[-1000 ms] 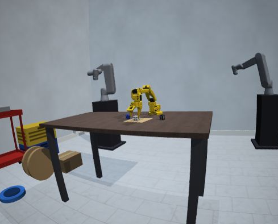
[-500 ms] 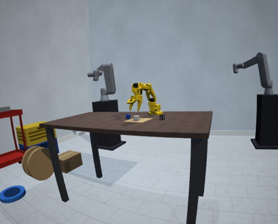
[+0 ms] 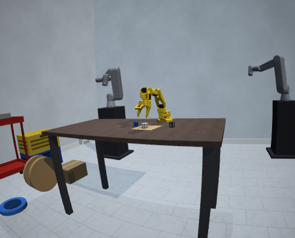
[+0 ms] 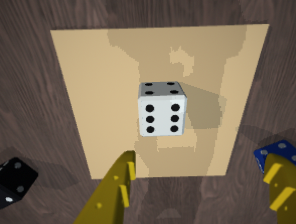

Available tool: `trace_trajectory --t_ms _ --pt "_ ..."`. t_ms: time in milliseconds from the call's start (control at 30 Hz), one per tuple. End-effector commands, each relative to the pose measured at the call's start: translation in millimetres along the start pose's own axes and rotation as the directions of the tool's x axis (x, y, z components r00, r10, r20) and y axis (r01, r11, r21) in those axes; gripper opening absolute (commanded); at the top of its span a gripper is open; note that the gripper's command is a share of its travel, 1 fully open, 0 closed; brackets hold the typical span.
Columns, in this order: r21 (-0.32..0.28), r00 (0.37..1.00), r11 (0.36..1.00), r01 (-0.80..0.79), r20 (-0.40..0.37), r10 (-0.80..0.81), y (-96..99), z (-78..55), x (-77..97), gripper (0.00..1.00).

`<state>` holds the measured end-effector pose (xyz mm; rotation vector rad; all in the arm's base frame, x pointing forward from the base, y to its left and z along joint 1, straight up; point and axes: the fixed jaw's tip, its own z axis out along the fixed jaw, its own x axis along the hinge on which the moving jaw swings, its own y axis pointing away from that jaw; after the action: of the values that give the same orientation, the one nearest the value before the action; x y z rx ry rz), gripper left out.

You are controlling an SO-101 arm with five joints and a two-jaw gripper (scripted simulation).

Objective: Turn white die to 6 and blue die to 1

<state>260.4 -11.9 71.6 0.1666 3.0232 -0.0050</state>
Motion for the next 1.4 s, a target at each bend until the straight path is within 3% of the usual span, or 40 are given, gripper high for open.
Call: trace_trajectory --t_ms 0,300,433,567,733,800,1067,1200,1367 --pt "-0.003 0.996 1.000 -0.010 0.083 0.011 -2.5 -17.6 -8.0 0.36" --pt "-0.003 0.996 1.000 -0.010 0.085 0.011 -2.5 -17.9 -8.1 0.36" --pt "-0.004 0.994 1.000 -0.010 0.112 0.011 -2.4 -24.3 -9.5 0.36" --pt "-0.006 0.982 1.000 -0.010 0.187 0.011 -2.3 -42.1 -12.5 0.36" --pt "-0.011 0.945 1.000 -0.009 0.327 0.012 -2.3 -76.5 -14.6 0.35" --pt "-0.011 0.945 1.000 -0.009 0.327 0.012 -2.3 -76.5 -14.6 0.35" --pt "-0.018 0.858 1.000 -0.006 0.514 0.014 -2.4 -125.2 -8.9 0.35" --pt "-0.019 0.837 1.000 -0.005 0.547 0.014 -2.5 -134.2 -6.7 0.35" --pt "-0.019 0.835 1.000 -0.005 0.551 0.014 -2.5 -135.2 -6.4 0.35"
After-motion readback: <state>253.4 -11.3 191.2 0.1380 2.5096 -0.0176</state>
